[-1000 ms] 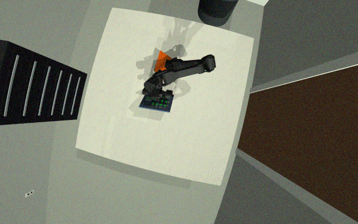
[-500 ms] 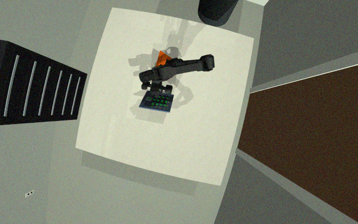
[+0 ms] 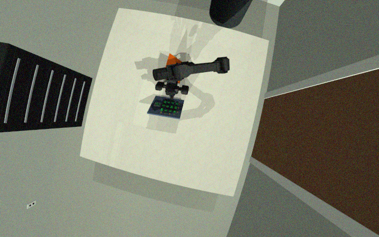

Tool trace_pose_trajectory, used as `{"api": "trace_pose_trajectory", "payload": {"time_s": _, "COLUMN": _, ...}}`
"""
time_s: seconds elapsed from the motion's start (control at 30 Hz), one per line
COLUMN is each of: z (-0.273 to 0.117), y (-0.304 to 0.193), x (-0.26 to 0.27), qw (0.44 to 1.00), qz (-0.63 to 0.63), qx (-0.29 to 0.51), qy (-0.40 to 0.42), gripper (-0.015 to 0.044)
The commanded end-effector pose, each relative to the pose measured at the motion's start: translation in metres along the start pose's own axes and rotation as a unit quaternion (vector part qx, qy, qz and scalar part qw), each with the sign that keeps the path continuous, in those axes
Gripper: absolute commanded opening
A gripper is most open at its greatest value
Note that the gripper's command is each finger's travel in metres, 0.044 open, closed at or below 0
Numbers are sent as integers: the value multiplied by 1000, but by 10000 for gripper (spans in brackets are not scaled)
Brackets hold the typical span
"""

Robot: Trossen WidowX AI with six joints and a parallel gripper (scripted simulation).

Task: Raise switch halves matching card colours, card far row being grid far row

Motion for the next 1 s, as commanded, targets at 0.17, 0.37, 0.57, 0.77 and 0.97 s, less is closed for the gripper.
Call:
{"api": "trace_pose_trajectory", "payload": {"time_s": 0.17, "z": 1, "y": -21, "x": 29, "qw": 1000, "qz": 5, "qx": 4, "qy": 2, "gripper": 0}}
{"api": "trace_pose_trajectory", "payload": {"time_s": 0.37, "z": 20, "y": -23, "x": 27, "qw": 1000, "qz": 5, "qx": 0, "qy": -4, "gripper": 0}}
{"api": "trace_pose_trajectory", "payload": {"time_s": 0.57, "z": 36, "y": -23, "x": 30, "qw": 1000, "qz": 5, "qx": -10, "qy": 0, "gripper": 0}}
{"api": "trace_pose_trajectory", "payload": {"time_s": 0.77, "z": 36, "y": -23, "x": 30, "qw": 1000, "qz": 5, "qx": -10, "qy": 0, "gripper": 0}}
{"api": "trace_pose_trajectory", "payload": {"time_s": 0.97, "z": 39, "y": -23, "x": 30, "qw": 1000, "qz": 5, "qx": -10, "qy": 0, "gripper": 0}}
Point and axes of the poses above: the point midway between the two fingers, 35 mm back from their tips, its own z axis out along the fingers, its own x axis across the jaws, y = z × x, the point moved 4 cm from there along -z, back along the fingers, and after that the axes turned 8 degrees about -z, right-handed, at the moved point
